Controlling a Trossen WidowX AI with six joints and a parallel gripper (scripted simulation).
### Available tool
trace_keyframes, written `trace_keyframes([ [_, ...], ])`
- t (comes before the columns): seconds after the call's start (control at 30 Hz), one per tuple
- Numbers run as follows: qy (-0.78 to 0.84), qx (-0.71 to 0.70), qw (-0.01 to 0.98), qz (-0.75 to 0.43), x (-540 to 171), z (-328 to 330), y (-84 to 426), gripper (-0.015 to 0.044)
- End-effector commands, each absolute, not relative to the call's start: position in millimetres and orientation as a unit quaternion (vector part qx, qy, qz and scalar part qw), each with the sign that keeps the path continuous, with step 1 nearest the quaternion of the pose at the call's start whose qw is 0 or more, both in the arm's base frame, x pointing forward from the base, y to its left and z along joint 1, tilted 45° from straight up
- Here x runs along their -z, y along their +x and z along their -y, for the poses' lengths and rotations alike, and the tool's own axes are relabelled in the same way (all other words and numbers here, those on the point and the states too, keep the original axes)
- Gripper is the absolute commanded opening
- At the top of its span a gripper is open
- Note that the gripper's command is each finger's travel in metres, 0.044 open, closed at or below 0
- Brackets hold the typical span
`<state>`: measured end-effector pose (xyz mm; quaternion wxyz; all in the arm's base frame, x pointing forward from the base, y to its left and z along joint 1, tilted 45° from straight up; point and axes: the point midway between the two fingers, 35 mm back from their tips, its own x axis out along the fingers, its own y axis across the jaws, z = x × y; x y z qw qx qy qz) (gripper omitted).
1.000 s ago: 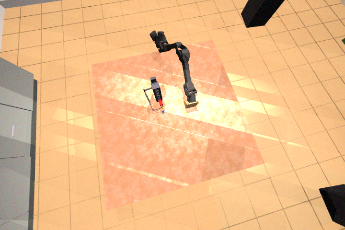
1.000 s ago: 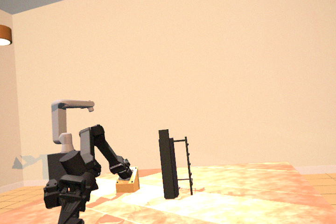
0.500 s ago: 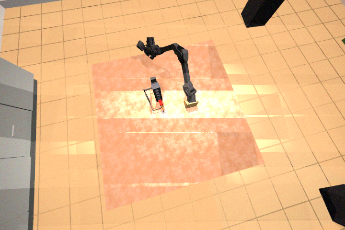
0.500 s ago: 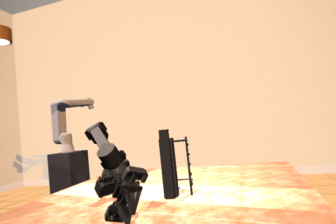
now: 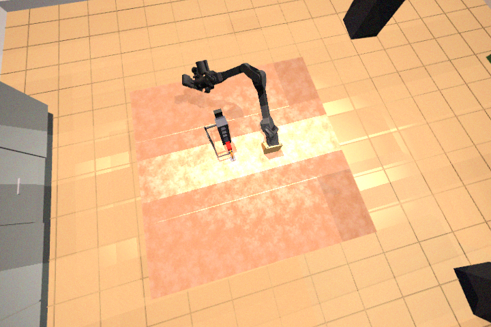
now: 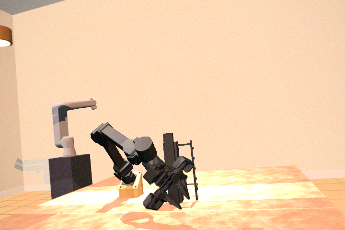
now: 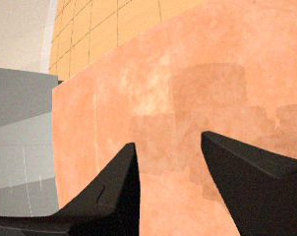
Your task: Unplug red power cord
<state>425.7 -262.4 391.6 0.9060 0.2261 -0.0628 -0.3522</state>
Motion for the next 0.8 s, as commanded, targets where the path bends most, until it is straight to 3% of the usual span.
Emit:
trace_keyframes([
  [0.0,0.194,0.334,0.922,0.014,-373,233,443,0.016],
  [0.77,-0.054,0.141,0.96,-0.236,-266,30,484,0.016],
])
